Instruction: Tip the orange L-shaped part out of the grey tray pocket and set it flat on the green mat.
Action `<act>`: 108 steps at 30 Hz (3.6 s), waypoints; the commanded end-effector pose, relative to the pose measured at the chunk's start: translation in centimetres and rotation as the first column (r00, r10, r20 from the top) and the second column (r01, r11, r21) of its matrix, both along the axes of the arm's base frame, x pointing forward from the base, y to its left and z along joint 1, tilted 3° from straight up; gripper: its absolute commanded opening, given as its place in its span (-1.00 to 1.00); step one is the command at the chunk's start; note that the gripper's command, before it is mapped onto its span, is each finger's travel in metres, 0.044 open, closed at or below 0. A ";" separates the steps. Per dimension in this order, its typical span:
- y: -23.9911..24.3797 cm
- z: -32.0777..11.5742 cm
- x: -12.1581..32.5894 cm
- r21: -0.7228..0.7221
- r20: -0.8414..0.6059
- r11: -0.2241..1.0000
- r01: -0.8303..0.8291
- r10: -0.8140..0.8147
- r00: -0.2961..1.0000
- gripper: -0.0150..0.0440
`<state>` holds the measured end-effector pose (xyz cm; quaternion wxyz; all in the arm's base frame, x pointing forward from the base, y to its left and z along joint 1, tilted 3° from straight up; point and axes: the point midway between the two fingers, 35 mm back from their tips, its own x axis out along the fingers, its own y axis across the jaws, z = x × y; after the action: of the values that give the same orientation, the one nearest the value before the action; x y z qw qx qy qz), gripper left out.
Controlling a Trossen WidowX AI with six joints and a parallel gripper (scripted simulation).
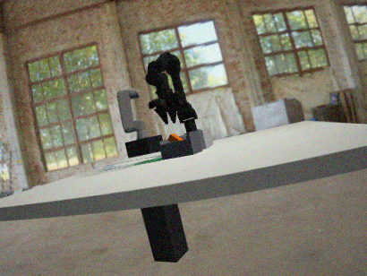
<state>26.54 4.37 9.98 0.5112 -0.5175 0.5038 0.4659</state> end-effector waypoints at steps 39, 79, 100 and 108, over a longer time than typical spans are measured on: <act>-0.4 -7.1 0.2 -0.002 -0.007 1.000 -0.012 0.012 1.000 0.37; -0.3 -4.5 0.0 -0.004 -0.008 1.000 -0.015 0.015 1.000 -0.49; -0.2 -1.3 -0.1 -0.005 -0.009 1.000 -0.016 0.016 1.000 -0.49; -0.1 0.0 -0.2 -0.004 -0.009 1.000 -0.016 0.016 1.000 -0.49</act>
<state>26.25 4.12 9.27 0.5000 -0.5216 0.5049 0.4722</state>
